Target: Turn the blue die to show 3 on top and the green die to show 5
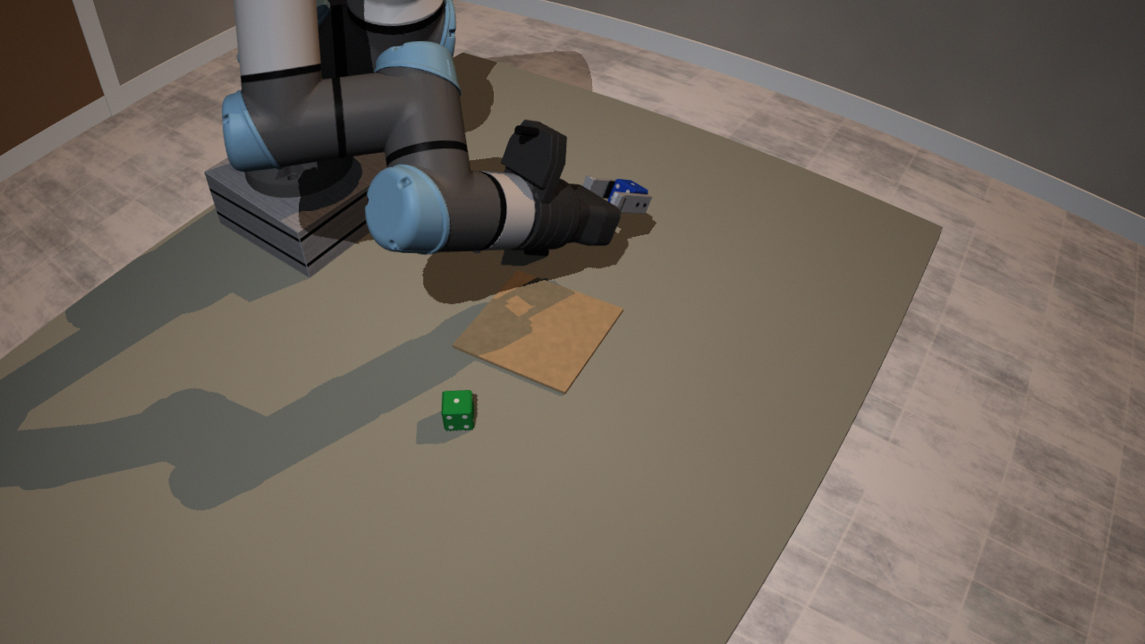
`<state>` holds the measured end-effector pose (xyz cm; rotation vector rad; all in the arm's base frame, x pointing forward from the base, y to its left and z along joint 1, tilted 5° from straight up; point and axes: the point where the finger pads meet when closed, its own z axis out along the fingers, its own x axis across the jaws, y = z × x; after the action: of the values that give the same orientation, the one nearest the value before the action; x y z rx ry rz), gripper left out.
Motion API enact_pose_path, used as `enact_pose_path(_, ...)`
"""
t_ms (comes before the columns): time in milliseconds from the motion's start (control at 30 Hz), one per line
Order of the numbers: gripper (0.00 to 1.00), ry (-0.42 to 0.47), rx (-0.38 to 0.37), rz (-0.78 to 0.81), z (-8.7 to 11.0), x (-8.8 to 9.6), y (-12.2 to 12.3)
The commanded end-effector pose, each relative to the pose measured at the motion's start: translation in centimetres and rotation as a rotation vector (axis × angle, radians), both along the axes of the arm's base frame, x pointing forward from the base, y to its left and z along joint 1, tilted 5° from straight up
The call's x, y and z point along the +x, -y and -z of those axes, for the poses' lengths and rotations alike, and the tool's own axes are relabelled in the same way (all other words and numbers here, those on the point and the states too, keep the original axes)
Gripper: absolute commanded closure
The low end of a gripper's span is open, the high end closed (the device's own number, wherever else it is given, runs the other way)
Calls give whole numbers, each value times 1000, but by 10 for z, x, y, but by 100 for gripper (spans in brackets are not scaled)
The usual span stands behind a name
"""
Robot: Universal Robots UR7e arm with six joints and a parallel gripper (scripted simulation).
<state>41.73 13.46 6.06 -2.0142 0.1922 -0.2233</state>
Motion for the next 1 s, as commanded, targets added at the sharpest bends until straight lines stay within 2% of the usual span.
enact_pose_path(0, 43, 4, 6, 1, -1, 0, 0)
enact_pose_path(400, 43, -1, 10, -16, 7, 1, 0)
enact_pose_path(867, 43, -1, 10, -16, 53, 2, -1)
enact_pose_path(967, 43, -1, 10, -16, 56, 2, -2)
